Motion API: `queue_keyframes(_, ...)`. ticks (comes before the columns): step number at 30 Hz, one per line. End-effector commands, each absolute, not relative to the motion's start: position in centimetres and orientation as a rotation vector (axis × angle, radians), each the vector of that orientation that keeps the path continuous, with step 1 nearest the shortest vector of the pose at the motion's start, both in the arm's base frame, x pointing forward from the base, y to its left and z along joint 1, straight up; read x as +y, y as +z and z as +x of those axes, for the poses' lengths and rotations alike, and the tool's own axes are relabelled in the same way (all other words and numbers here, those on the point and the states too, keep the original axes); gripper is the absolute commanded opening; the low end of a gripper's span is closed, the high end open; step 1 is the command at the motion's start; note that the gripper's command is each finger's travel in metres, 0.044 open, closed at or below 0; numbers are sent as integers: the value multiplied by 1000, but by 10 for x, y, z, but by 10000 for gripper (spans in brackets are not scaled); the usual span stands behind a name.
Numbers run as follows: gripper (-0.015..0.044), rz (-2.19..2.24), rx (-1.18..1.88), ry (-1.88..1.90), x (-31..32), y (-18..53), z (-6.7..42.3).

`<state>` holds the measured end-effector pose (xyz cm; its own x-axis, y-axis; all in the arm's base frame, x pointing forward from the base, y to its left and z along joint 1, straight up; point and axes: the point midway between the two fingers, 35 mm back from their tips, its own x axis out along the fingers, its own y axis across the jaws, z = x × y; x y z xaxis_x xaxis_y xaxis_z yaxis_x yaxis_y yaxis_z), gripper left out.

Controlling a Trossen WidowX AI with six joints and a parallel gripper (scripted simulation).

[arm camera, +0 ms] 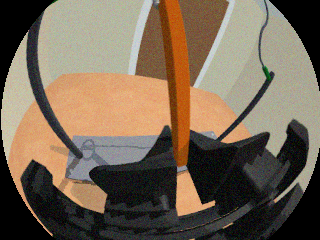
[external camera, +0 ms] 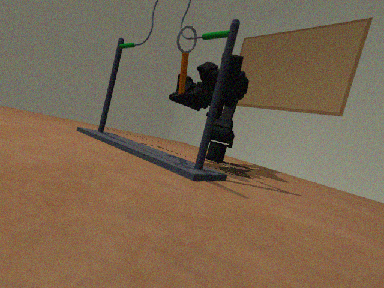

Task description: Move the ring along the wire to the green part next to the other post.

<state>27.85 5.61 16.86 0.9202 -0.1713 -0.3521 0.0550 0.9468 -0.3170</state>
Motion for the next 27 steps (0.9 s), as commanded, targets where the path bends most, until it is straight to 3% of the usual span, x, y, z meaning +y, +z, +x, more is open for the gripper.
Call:
queue_keyframes(1,-150,-229,389,-104,69,169,278)
queue_keyframes(27,-150,-33,409,-59,119,166,275)
